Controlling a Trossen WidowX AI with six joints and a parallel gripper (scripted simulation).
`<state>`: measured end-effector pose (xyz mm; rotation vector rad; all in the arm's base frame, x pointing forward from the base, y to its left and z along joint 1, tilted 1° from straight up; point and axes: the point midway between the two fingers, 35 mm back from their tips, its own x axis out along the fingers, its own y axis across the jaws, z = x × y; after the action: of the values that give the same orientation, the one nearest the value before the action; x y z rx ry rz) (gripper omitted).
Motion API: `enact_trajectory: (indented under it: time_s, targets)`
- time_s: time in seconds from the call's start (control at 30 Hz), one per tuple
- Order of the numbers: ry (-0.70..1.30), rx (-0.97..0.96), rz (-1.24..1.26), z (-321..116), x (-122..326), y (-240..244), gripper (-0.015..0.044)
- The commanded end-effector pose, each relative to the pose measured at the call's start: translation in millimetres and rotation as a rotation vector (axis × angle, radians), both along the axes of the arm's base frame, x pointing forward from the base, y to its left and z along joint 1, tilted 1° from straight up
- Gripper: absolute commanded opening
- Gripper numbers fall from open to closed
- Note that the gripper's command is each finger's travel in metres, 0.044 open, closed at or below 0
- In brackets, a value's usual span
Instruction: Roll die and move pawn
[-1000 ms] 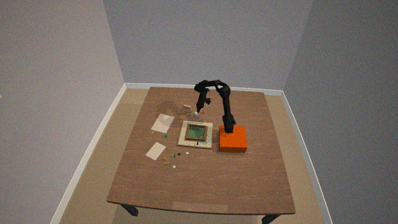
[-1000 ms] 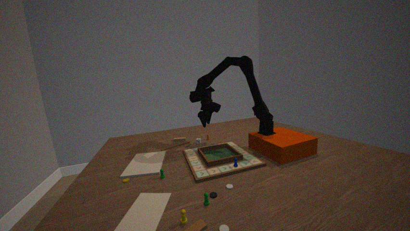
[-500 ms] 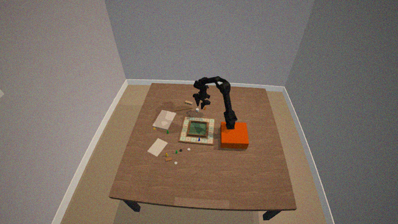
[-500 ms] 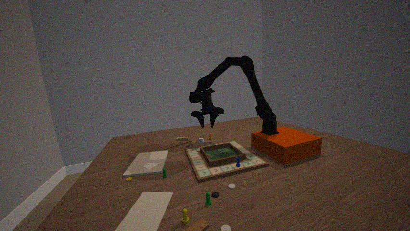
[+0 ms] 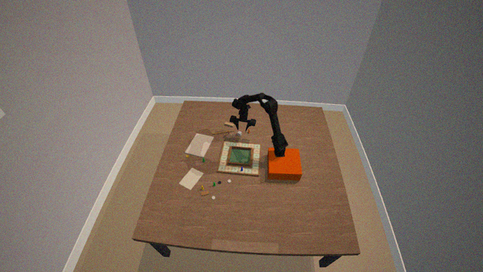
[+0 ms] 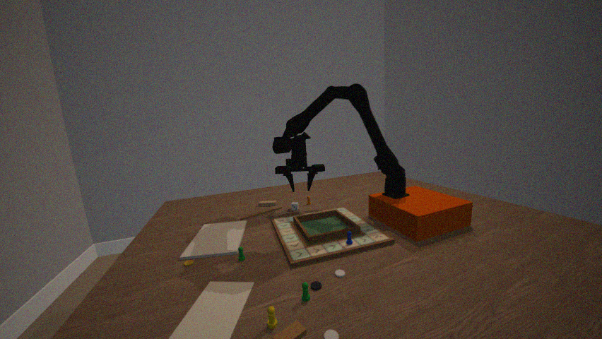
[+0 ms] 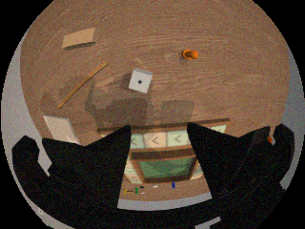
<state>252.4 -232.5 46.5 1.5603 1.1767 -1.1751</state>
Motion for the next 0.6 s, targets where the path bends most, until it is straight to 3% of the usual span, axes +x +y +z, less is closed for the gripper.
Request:
enact_trajectory:
  time_s: [0.0, 0.2, 0.57]
  targets:
    - [-0.030, -0.233, 0.899, -13.4, 16.3, -24.4, 0.0275]
    - [-0.031, -0.273, 1.198, -16.4, 20.2, -29.4, 0.0275]
    - [-0.031, -0.274, 1.212, -16.5, 20.1, -29.6, 0.0275]
